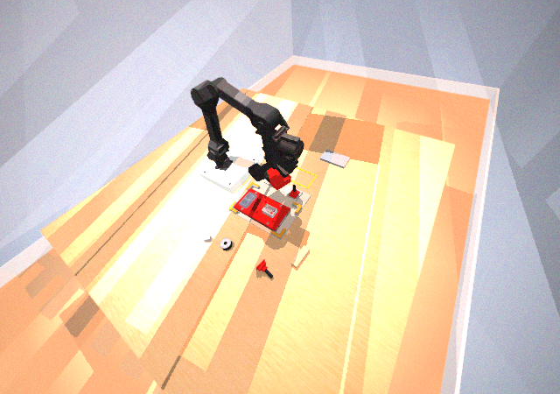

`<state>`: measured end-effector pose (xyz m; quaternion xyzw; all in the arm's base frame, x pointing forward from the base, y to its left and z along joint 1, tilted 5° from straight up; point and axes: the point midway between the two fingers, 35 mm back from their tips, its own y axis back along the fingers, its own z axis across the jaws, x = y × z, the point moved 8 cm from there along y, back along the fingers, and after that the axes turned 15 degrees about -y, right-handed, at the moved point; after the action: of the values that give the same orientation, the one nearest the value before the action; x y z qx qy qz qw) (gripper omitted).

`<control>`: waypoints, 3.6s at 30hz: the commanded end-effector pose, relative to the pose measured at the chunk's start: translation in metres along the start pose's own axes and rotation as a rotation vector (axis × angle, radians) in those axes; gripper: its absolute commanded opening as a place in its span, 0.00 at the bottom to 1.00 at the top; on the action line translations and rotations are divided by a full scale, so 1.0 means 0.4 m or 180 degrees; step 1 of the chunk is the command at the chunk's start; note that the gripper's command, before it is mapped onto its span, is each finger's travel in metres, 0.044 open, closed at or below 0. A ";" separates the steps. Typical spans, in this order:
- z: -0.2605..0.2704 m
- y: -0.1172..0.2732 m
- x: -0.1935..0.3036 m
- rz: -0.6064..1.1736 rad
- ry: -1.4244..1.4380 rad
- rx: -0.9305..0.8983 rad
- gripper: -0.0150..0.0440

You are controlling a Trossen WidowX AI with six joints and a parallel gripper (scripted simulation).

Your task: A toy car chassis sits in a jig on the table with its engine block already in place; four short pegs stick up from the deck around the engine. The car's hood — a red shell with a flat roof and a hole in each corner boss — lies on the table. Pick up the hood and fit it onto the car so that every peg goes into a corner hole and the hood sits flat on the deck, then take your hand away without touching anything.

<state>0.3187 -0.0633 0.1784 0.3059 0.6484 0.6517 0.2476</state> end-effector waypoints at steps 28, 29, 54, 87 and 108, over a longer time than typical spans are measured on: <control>-0.166 -0.012 -0.197 0.0064 0.1082 -0.0013 0.25; -0.166 -0.020 -0.198 0.0064 0.1082 -0.0013 0.25; -0.176 -0.122 -0.206 0.0064 0.1081 -0.0012 0.25; -0.176 -0.138 -0.210 0.0063 0.1081 -0.0012 0.25; -0.176 -0.159 -0.211 0.0063 0.1081 -0.0011 0.25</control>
<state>0.3216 -0.1703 0.1121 0.1985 0.6751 0.6986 0.1296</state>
